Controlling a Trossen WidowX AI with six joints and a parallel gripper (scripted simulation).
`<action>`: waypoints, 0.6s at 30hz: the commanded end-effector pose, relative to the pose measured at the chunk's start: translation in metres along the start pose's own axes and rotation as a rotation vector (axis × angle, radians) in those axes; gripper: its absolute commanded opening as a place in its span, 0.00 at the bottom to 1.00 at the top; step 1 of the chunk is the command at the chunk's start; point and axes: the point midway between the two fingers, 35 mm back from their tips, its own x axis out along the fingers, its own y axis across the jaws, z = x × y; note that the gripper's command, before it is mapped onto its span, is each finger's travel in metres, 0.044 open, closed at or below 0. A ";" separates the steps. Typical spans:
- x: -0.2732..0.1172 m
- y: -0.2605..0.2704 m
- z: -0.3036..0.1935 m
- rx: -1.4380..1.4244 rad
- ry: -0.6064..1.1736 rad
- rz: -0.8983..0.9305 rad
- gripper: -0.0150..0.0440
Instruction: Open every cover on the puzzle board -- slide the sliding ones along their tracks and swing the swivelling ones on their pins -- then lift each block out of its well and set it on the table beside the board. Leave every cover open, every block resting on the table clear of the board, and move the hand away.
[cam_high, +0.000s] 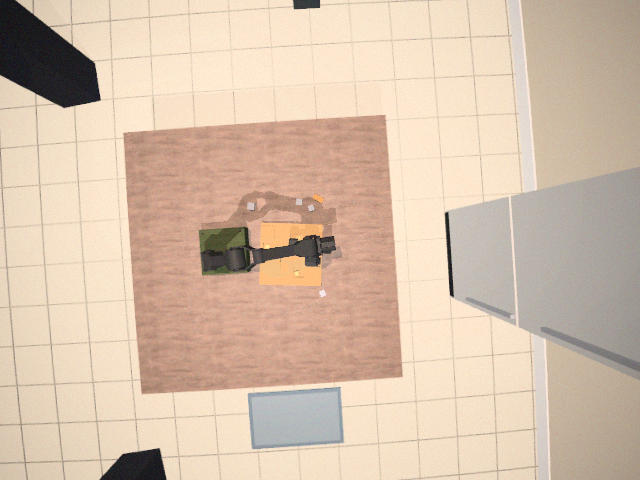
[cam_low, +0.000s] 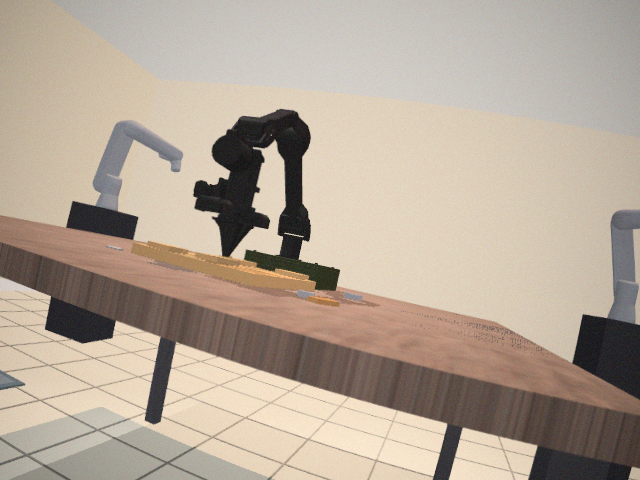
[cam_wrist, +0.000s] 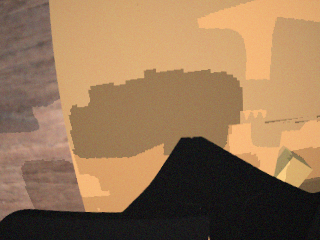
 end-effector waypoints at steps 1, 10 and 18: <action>-0.007 0.002 0.001 -0.006 -0.005 0.005 0.25; -0.018 0.002 0.001 -0.006 -0.005 0.005 0.25; -0.029 0.002 0.001 -0.006 -0.005 0.005 0.25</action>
